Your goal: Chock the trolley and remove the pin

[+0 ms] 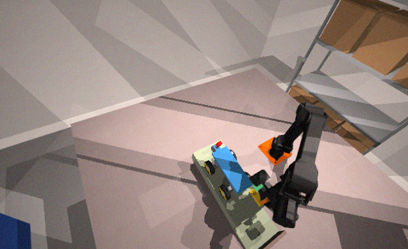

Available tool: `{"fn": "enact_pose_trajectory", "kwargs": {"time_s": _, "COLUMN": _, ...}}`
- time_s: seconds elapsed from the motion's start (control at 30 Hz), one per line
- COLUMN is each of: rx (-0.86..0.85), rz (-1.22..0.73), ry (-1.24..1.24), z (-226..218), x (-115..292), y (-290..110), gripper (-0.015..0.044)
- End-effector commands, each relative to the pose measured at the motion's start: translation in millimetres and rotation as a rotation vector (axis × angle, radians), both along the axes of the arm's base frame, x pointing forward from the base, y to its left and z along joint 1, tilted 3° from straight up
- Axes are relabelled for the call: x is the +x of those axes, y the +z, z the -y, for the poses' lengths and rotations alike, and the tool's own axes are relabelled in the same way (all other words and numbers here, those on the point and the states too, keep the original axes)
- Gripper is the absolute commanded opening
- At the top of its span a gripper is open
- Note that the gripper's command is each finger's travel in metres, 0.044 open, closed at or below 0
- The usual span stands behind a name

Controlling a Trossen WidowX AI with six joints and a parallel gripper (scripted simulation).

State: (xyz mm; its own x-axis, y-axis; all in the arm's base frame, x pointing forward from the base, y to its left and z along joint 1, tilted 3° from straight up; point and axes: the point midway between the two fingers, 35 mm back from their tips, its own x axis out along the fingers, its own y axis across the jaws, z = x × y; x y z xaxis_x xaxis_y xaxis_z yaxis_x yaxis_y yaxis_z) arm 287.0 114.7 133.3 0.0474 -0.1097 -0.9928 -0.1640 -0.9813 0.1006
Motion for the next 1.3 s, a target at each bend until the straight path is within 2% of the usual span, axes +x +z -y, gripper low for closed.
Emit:
{"fn": "enact_pose_trajectory", "kwargs": {"time_s": 0.0, "rx": -0.004, "rz": 0.001, "ry": 0.000, "z": 5, "x": -1, "y": 0, "gripper": 0.0000}}
{"fn": "enact_pose_trajectory", "kwargs": {"time_s": 1.27, "rx": 0.000, "rz": 0.002, "ry": 0.002, "z": 28, "x": -4, "y": 5, "gripper": 0.0000}}
